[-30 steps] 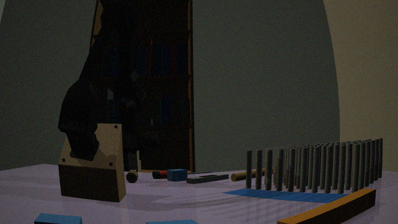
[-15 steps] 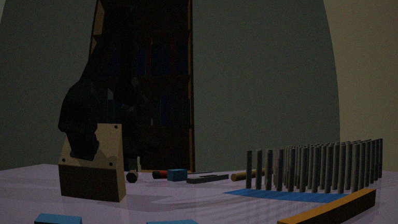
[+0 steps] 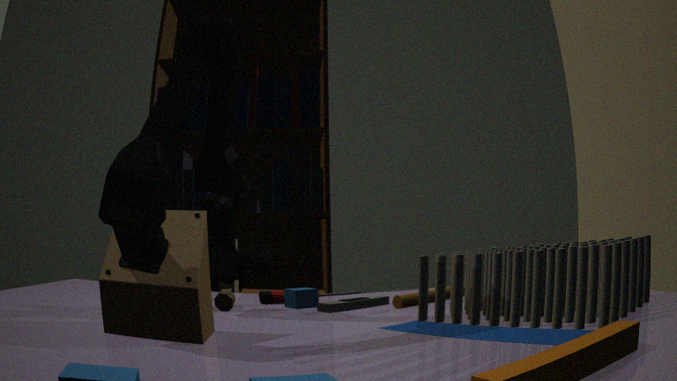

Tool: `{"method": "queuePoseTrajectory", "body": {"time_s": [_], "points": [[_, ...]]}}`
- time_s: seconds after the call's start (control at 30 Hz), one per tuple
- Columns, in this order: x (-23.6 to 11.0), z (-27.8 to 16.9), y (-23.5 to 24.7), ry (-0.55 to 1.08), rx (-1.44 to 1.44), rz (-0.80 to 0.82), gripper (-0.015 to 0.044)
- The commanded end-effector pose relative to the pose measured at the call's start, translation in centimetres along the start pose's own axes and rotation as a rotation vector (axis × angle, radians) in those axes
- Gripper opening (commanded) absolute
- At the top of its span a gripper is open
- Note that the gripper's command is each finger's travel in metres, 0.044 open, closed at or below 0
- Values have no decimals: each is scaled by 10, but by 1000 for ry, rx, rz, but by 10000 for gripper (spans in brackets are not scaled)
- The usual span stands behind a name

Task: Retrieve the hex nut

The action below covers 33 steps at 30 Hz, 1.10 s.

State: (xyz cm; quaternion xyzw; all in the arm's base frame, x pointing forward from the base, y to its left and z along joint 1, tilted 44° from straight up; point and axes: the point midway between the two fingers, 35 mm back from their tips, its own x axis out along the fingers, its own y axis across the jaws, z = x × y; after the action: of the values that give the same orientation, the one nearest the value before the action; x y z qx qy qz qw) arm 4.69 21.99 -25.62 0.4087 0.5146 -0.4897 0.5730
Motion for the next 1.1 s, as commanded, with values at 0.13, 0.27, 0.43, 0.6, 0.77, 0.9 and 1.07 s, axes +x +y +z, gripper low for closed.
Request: {"method": "queuePoseTrajectory", "body": {"time_s": [0.13,0.27,0.43,0.6,0.77,0.9,1.07], "points": [[10,10,-1,-6,-3,3,280],[15,14,-1,-6,-3,3,280],[21,20,-1,-7,-3,4,280],[21,20,-1,-7,-3,4,201],[21,20,-1,-7,-3,4,148],[21,19,-1,-7,-3,4,102],[2,-3,2,-4,-3,3,0]]}}
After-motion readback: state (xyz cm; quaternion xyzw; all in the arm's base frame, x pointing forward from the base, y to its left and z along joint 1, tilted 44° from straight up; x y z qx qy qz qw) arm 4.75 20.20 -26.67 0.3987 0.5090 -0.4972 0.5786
